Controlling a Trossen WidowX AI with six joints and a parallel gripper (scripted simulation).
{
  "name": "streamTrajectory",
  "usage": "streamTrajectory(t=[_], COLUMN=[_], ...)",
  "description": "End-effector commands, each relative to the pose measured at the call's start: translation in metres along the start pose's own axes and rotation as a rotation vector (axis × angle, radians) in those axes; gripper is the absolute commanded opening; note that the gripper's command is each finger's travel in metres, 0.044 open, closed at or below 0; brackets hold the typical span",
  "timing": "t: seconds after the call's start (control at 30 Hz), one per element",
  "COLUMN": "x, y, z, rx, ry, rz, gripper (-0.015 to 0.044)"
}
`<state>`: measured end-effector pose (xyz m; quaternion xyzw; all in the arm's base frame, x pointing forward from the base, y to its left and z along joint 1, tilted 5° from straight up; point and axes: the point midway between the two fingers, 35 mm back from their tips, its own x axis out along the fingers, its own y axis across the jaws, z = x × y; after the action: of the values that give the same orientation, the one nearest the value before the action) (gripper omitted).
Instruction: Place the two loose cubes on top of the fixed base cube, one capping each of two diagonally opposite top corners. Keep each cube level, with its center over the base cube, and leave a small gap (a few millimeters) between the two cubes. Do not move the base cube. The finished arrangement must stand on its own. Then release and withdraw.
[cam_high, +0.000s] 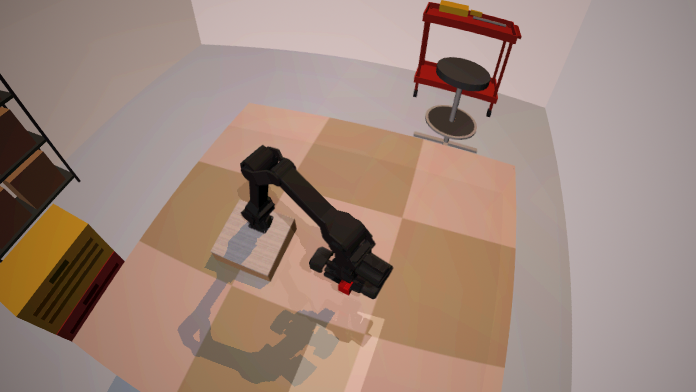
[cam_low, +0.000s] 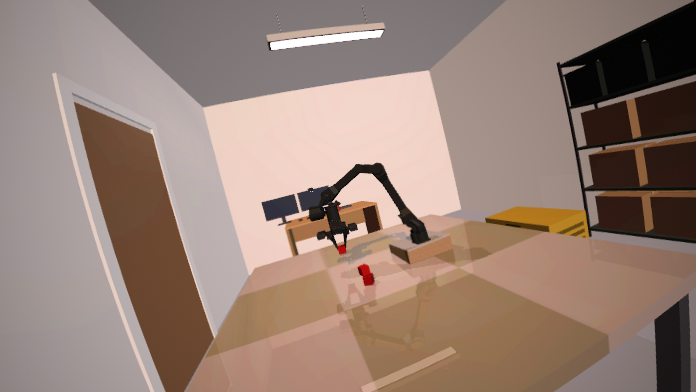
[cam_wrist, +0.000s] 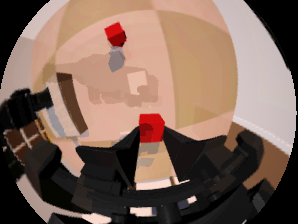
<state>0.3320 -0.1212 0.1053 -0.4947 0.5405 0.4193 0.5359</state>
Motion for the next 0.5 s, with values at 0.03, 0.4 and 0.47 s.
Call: streamTrajectory(t=[0.03,0.4,0.47], x=[-0.015,-0.025,-0.025], y=[0.0,0.002,0.002], z=[0.0,0.012,0.017], rx=[0.004,0.126,0.181], ry=[-0.001,-0.003,-0.004], rz=[-0.006,-0.005,-0.005], gripper=[0.0105,0.0105,0.0105])
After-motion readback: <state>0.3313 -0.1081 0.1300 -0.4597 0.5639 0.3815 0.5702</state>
